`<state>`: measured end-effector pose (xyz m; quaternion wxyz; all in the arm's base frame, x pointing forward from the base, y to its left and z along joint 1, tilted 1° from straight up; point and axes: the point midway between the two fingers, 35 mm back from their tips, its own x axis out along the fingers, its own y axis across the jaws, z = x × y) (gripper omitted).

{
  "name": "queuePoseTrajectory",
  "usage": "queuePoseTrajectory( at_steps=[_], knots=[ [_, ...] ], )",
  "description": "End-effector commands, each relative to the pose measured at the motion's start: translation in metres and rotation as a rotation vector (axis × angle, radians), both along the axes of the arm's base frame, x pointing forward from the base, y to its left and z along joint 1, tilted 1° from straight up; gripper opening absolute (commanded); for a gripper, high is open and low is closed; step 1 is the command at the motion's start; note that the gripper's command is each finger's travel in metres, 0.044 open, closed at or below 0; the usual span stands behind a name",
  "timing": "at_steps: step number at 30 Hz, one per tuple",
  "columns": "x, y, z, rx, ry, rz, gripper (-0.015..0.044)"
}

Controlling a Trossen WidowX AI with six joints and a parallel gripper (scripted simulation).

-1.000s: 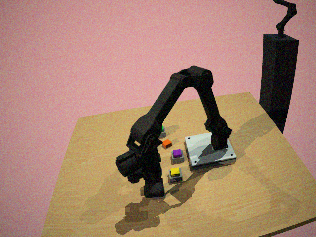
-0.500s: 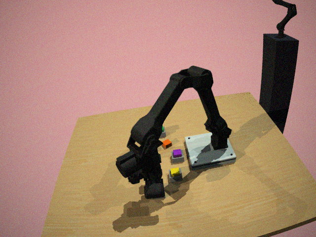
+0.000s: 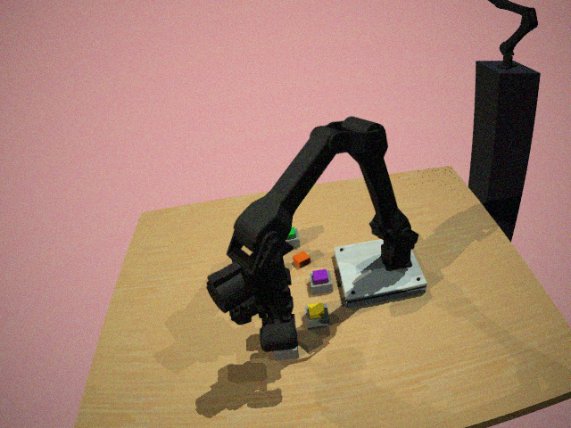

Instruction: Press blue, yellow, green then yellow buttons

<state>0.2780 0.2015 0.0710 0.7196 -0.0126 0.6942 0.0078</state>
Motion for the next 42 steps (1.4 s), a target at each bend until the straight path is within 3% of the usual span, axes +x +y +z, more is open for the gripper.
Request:
queuePoseTrajectory(
  at_steps=[1,8,13,17,22,27,33,42],
  knots=[
    [0.001,0.001,0.009,0.008,-0.004,0.004,0.0020],
    [-0.002,0.002,0.068,0.008,-0.004,0.004,0.0020],
    [-0.006,-0.004,0.071,0.008,-0.003,0.004,0.0020],
    [-0.036,-0.037,0.073,0.004,-0.001,0.004,0.0020],
    [-0.071,-0.072,0.067,0.001,0.003,0.004,0.0020],
    [-0.072,-0.073,0.065,0.001,0.003,0.005,0.0020],
    [-0.070,-0.074,0.007,0.001,0.003,0.004,0.0020],
    [-0.070,-0.074,-0.002,0.001,0.003,0.004,0.0020]
  ],
)
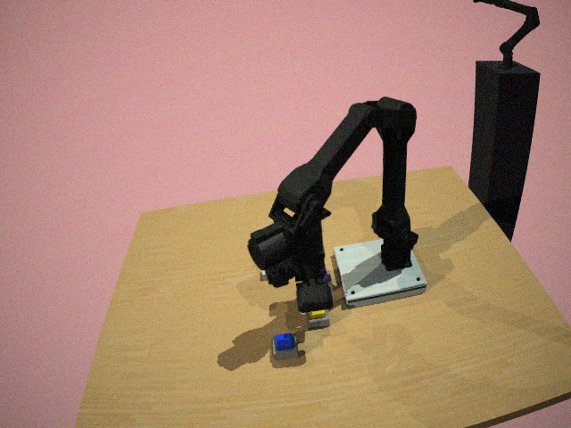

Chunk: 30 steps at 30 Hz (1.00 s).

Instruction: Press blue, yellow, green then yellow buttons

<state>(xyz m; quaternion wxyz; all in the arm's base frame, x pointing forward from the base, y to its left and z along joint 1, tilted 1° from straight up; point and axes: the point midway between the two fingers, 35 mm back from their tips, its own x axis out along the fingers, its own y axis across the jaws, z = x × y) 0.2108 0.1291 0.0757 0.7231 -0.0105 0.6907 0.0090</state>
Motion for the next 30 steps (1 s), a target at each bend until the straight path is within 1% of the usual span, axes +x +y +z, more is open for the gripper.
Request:
queuePoseTrajectory(
  at_steps=[1,17,30],
  knots=[
    [-0.003,-0.001,-0.009,-0.004,0.013,0.005,0.0020],
    [-0.002,-0.002,-0.034,-0.004,0.013,0.005,0.0020],
    [-0.002,-0.002,-0.035,-0.004,0.013,0.005,0.0020]
  ],
)
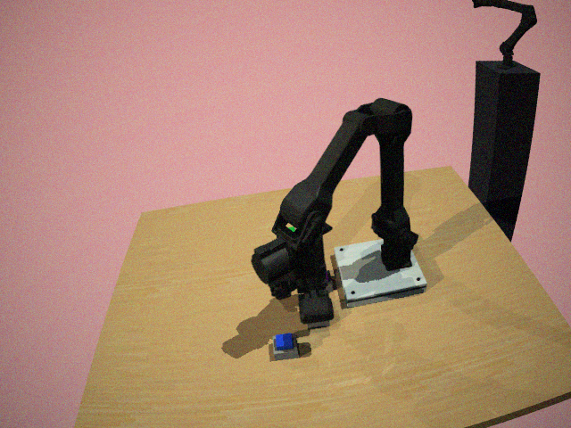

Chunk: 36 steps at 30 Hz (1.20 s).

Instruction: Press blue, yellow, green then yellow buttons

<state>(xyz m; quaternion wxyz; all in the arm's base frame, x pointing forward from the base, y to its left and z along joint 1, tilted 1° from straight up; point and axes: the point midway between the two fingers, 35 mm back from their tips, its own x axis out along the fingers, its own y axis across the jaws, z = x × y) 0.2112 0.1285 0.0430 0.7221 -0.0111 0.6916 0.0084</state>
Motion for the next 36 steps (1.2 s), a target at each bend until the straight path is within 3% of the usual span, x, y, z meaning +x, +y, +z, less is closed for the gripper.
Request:
queuePoseTrajectory(
  at_steps=[1,6,10,15,20,25,30,36],
  knots=[
    [-0.003,-0.001,-0.002,-0.003,0.010,0.005,0.0020],
    [-0.003,-0.001,-0.002,-0.003,0.010,0.005,0.0020],
    [-0.003,-0.001,0.030,-0.002,0.009,0.005,0.0020],
    [-0.003,0.000,0.041,-0.002,0.010,0.005,0.0020],
    [-0.005,0.000,0.092,-0.002,0.010,0.005,0.0020],
    [-0.003,-0.003,0.095,0.000,0.009,0.006,0.0020],
    [0.022,-0.035,0.096,0.016,-0.006,0.010,0.0020],
    [0.054,-0.106,0.099,0.003,-0.013,0.010,0.0020]
  ],
)
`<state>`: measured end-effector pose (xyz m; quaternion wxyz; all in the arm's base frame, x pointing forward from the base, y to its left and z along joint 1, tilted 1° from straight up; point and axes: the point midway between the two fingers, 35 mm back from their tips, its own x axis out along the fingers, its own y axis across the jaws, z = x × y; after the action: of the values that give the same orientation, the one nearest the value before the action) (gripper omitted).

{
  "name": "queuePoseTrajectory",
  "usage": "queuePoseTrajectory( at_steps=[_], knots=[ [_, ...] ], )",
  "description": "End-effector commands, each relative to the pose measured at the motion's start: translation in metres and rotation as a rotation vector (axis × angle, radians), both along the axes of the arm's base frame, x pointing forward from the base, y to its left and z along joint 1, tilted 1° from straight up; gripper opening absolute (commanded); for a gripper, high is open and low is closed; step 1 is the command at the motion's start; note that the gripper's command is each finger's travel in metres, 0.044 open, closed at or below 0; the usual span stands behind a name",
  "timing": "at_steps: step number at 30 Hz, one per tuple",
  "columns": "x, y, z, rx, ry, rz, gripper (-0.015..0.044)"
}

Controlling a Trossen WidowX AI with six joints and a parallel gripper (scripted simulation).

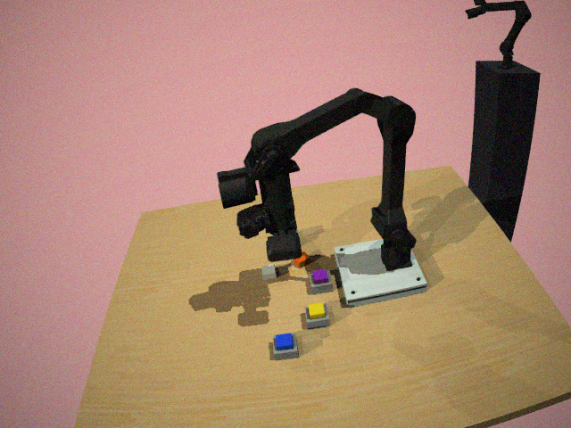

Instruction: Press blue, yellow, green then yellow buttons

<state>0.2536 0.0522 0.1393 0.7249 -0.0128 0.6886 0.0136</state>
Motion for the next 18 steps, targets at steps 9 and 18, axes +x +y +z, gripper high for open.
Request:
queuePoseTrajectory(
  at_steps=[9,18],
  knots=[
    [0.016,-0.155,0.006,-0.029,0.005,-0.004,0.0020],
    [-0.001,-0.211,0.005,-0.039,0.013,-0.005,0.0020]
  ],
)
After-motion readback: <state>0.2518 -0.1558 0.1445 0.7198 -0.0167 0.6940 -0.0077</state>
